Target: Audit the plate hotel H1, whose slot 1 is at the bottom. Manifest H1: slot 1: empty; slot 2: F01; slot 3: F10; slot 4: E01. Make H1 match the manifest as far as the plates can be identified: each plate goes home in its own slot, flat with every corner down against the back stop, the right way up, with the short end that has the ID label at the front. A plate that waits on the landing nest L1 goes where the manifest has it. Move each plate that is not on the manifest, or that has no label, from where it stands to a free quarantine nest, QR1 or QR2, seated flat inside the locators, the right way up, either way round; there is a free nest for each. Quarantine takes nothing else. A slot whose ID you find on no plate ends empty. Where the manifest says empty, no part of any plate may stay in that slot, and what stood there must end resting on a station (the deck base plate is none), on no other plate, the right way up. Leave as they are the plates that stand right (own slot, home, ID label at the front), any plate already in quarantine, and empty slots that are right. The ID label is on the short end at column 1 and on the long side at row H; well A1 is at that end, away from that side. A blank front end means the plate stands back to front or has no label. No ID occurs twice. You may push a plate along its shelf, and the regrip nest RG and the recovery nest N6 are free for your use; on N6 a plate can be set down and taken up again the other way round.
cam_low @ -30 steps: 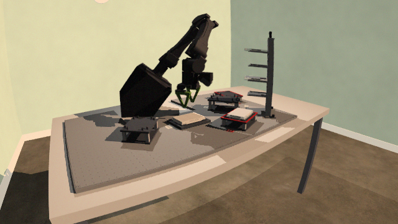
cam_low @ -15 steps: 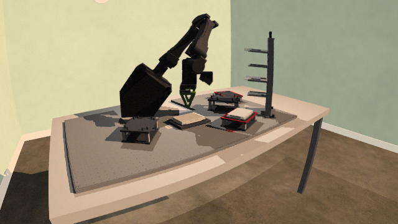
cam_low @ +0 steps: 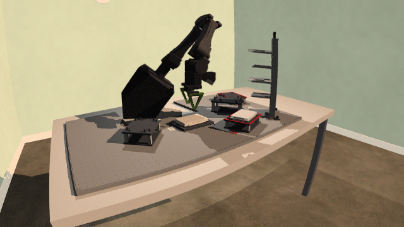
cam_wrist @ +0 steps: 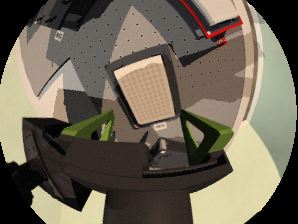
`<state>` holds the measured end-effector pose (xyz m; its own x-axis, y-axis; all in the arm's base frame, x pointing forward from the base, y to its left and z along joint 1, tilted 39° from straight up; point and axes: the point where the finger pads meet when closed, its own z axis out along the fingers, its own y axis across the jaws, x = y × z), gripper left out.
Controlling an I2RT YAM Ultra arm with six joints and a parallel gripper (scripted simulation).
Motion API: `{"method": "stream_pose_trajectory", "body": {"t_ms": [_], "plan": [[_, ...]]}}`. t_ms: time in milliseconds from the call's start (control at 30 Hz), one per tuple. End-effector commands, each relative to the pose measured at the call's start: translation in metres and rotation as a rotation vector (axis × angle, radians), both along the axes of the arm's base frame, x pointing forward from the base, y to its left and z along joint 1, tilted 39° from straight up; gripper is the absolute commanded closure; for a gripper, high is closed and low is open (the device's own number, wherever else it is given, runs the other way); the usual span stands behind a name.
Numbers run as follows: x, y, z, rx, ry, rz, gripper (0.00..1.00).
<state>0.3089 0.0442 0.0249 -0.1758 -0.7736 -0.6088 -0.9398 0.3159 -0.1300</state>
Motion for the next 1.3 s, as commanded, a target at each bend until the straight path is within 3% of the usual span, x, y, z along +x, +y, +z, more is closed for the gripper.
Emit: {"method": "stream_pose_trajectory", "body": {"t_ms": [0,300,333,433,800,833,933,1267], "plan": [[0.005,-0.007,0.010,-0.046,-0.104,0.090,0.00],[0.005,-0.007,0.010,-0.102,-0.204,0.233,0.00],[0.005,-0.007,0.010,-0.102,-0.204,0.233,0.00],[-0.004,0.002,-0.009,-0.088,-0.163,0.251,0.00],[-0.001,0.010,-0.018,-0.084,-0.157,0.245,0.00],[0.012,0.003,-0.007,-0.098,-0.200,0.224,0.00],[0.001,0.013,-0.023,-0.086,-0.156,0.244,0.00],[0.004,0.019,-0.033,-0.085,-0.156,0.243,0.00]]}}
